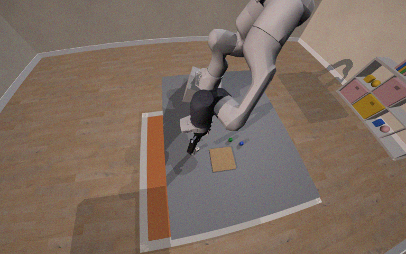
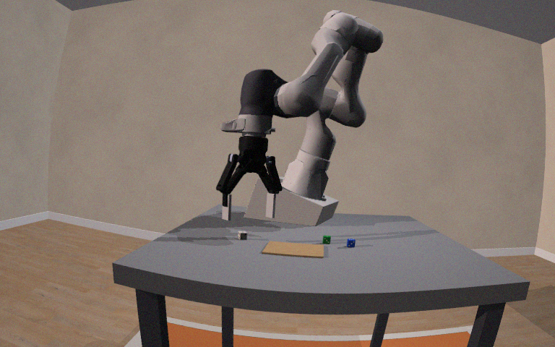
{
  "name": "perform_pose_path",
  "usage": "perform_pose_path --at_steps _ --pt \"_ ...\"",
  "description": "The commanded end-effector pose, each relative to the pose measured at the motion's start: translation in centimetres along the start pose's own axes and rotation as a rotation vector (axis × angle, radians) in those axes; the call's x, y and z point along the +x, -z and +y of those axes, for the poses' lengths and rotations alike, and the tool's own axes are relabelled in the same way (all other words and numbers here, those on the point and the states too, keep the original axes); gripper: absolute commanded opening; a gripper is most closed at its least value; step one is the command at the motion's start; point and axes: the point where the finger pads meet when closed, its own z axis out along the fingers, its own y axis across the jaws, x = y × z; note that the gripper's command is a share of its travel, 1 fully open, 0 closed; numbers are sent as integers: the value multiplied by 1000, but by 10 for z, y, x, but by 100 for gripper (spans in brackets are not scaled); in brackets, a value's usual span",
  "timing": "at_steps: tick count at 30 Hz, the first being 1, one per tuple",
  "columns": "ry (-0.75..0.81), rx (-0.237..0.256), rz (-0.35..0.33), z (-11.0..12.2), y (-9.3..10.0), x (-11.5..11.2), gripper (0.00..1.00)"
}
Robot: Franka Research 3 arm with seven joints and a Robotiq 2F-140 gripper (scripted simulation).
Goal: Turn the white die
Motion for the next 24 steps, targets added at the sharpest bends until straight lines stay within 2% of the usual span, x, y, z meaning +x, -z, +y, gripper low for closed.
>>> perform_pose_path --at_steps 1,7,16,18,24 --pt "-16 8 1 3 1 -5 100" --pt "-16 8 1 36 0 -32 100" --pt "-16 8 1 99 0 -84 100" --pt "-16 8 1 99 0 -84 100" --pt "-16 8 1 135 -1 -113 100"
